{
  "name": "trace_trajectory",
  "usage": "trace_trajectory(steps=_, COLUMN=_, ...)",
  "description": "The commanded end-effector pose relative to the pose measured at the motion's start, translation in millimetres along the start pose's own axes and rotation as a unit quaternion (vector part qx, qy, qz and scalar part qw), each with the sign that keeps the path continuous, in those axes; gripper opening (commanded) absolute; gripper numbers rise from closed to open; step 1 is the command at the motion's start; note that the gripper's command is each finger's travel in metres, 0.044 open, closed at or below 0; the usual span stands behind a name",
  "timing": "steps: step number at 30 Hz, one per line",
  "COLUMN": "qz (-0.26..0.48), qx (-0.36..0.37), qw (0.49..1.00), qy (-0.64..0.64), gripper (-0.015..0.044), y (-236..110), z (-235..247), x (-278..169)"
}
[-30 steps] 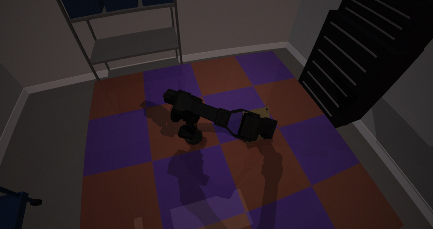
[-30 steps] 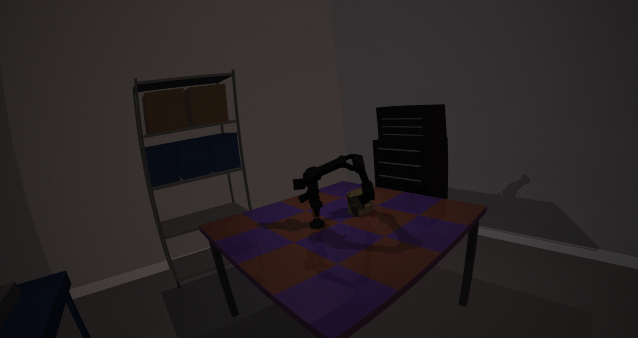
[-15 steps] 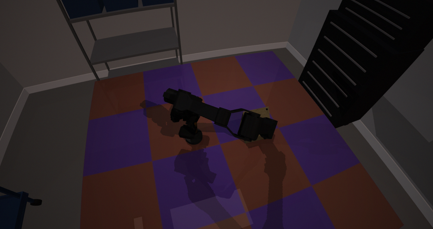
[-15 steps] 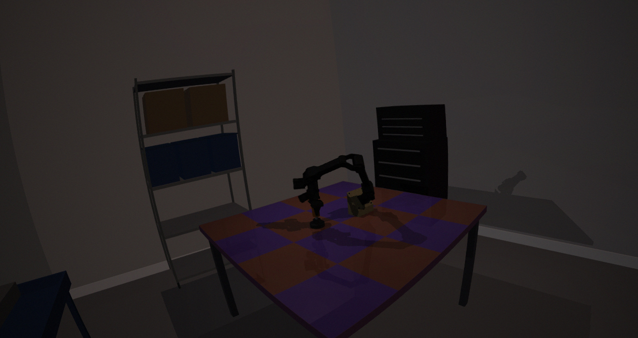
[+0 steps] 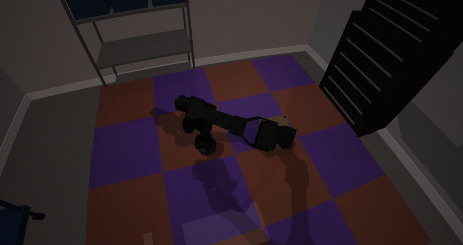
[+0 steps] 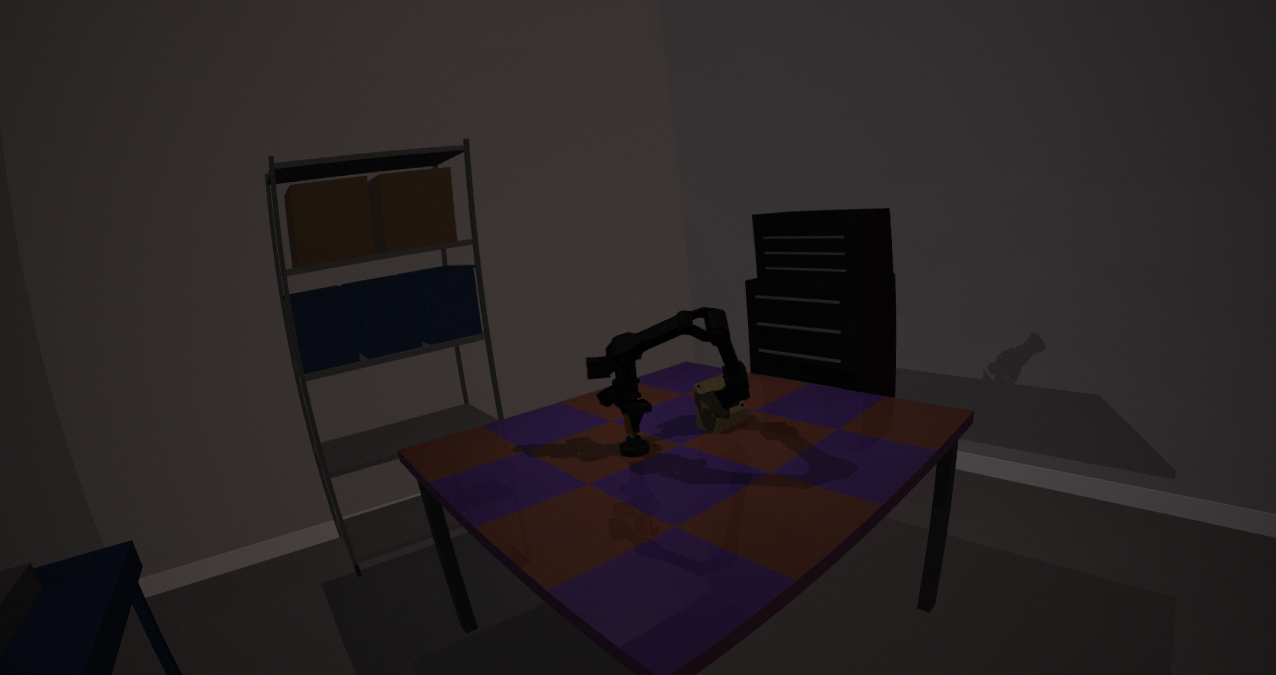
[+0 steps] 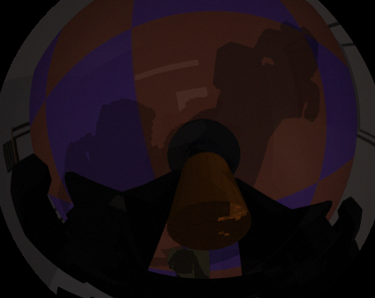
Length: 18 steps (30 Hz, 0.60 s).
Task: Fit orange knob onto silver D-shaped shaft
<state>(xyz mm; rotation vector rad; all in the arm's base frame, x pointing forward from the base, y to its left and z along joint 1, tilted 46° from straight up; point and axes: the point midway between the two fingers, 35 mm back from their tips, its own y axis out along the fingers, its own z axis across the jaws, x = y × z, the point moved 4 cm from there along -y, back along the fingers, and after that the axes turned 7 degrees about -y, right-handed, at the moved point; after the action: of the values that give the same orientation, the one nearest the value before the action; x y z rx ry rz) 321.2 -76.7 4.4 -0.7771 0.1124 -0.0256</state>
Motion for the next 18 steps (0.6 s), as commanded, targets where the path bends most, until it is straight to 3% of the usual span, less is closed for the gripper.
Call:
trace_trajectory(steps=1, qz=-0.002, qx=0.001, qw=1.000, qy=-0.004, gripper=0.0000, y=0.1, z=-0.2, x=0.7)
trace_trajectory(steps=18, qz=-0.002, qx=0.001, qw=0.999, qy=-0.049, gripper=0.0000, y=-4.2, z=0.5, x=0.7)
